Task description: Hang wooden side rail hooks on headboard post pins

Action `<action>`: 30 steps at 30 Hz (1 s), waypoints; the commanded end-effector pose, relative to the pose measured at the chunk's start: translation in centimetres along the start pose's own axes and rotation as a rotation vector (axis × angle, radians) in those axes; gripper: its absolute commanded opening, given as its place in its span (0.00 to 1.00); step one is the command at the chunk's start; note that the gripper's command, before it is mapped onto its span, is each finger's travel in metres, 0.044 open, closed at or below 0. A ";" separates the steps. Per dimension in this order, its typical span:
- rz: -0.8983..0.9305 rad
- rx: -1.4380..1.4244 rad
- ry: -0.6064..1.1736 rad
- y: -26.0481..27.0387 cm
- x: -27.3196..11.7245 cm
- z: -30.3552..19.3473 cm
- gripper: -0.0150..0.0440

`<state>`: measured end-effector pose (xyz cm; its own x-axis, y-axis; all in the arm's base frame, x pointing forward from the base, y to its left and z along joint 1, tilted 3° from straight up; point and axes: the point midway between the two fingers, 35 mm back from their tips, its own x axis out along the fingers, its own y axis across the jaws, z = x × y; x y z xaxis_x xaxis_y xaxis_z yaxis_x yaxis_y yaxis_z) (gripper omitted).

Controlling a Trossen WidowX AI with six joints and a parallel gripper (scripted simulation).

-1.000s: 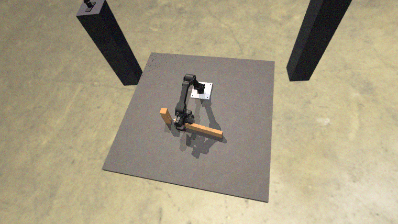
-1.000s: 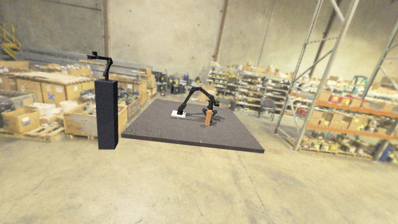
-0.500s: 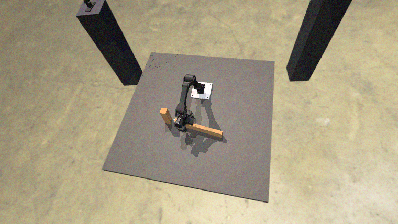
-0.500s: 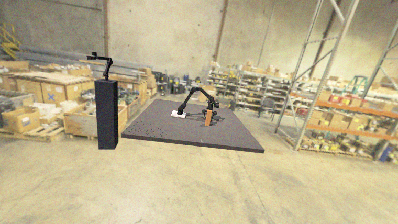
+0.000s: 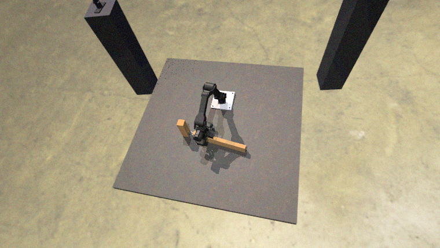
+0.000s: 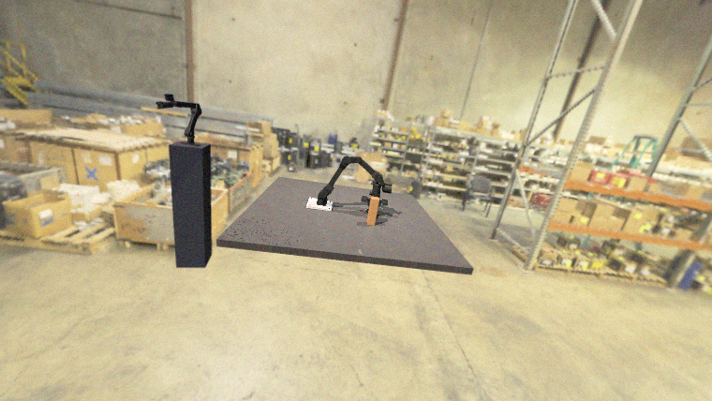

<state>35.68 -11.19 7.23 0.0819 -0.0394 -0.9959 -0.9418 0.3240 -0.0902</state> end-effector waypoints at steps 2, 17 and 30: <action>0.003 -0.003 -0.003 0.0 0.1 0.0 0.29; 0.003 -0.061 -0.003 0.5 0.0 0.0 0.25; 0.003 -0.159 -0.003 1.3 0.0 -0.1 0.25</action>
<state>34.87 -11.02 7.11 0.0826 -0.0378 -0.9959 -0.9758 0.1998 -0.0885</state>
